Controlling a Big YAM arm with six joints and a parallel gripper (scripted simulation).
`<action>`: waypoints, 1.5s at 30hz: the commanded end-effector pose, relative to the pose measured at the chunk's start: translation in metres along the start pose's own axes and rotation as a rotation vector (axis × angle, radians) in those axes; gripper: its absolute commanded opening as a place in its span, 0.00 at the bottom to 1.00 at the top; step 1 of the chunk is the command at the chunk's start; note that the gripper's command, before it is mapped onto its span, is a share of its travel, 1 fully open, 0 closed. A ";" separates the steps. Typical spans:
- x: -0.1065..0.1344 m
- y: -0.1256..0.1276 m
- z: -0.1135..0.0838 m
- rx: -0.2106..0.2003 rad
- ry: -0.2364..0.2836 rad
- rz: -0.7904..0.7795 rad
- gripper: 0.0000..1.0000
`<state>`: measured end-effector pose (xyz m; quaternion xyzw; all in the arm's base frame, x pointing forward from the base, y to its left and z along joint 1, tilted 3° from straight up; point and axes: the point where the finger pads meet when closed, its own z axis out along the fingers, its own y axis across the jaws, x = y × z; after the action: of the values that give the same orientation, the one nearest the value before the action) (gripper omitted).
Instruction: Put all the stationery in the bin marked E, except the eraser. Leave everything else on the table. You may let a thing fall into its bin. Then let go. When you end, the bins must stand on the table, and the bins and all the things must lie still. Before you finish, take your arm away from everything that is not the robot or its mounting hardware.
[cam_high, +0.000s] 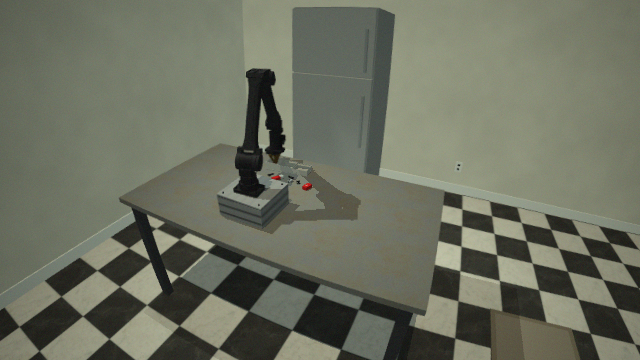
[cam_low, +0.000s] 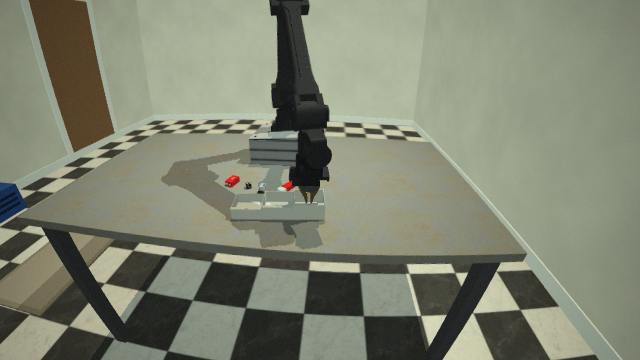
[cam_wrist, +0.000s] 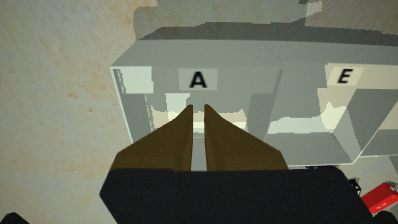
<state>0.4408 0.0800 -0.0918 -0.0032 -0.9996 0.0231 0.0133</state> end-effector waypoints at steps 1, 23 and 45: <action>-0.025 0.004 -0.030 -0.013 -0.062 0.001 0.08; -0.027 0.009 -0.080 -0.017 -0.074 0.003 0.08; -0.023 0.008 -0.159 -0.019 -0.080 0.006 0.08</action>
<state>0.4389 0.0843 0.0103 -0.0011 -0.9995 0.0243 0.0184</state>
